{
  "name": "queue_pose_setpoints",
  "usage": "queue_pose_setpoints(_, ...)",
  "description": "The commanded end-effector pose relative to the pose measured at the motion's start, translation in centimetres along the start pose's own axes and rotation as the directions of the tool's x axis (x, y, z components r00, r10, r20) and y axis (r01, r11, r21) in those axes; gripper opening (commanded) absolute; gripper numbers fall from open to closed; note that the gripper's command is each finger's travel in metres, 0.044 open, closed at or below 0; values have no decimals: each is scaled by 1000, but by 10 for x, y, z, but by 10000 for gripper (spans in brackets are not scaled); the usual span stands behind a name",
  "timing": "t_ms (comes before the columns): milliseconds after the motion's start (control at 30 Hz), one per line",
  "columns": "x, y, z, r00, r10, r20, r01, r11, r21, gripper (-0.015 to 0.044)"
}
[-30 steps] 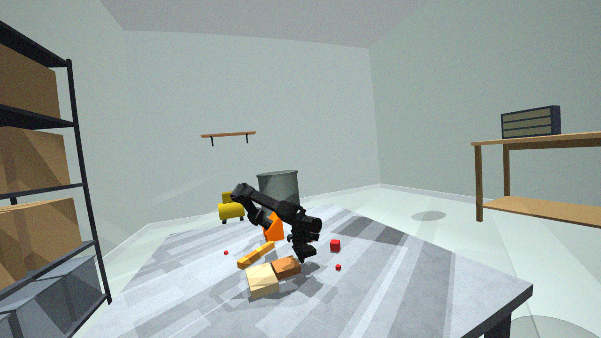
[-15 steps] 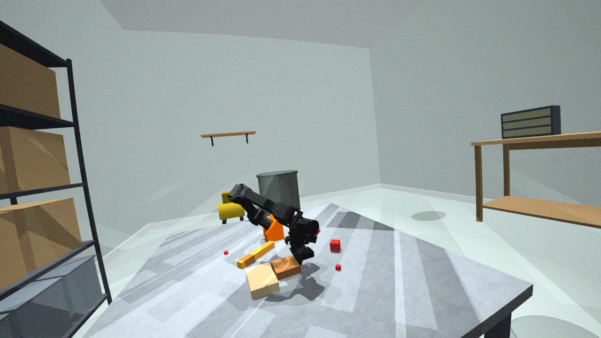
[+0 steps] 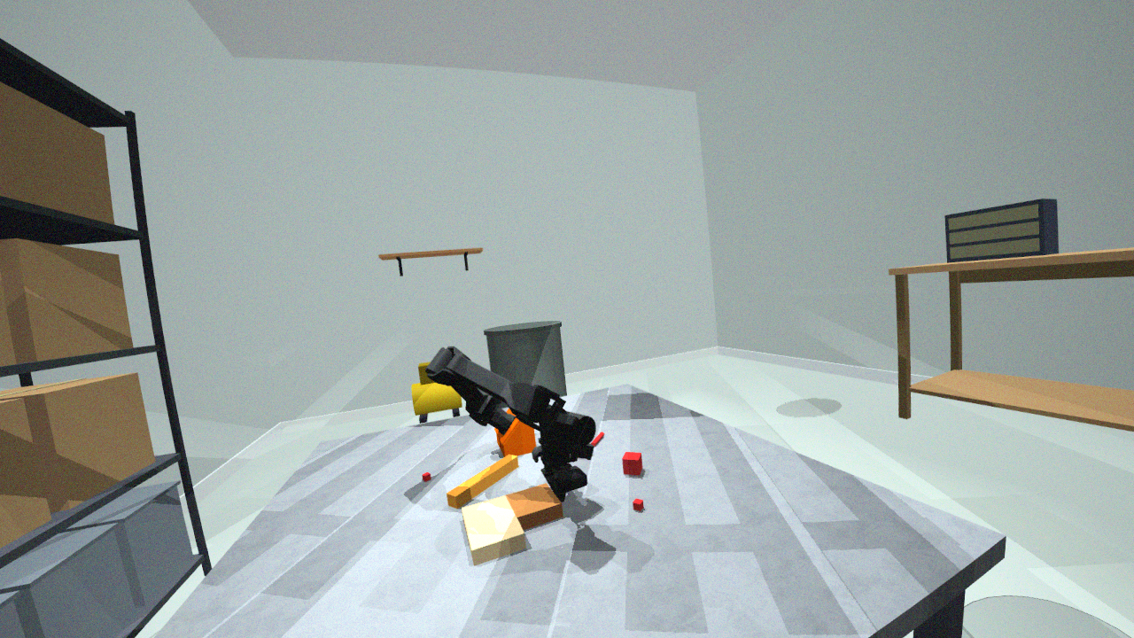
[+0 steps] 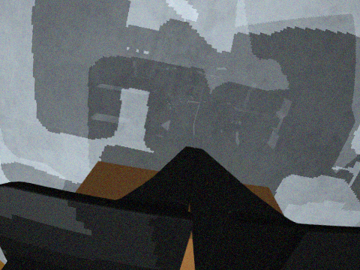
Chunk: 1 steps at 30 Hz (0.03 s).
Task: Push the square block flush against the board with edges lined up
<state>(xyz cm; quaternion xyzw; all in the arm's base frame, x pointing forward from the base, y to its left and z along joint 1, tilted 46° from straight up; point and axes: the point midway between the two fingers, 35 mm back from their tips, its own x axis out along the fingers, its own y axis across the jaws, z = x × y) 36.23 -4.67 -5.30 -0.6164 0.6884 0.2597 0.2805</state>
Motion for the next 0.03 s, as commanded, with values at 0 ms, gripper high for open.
queue_pose_setpoints(0,-1,-1,5,1000,-3,-4,3,1000,0,0)
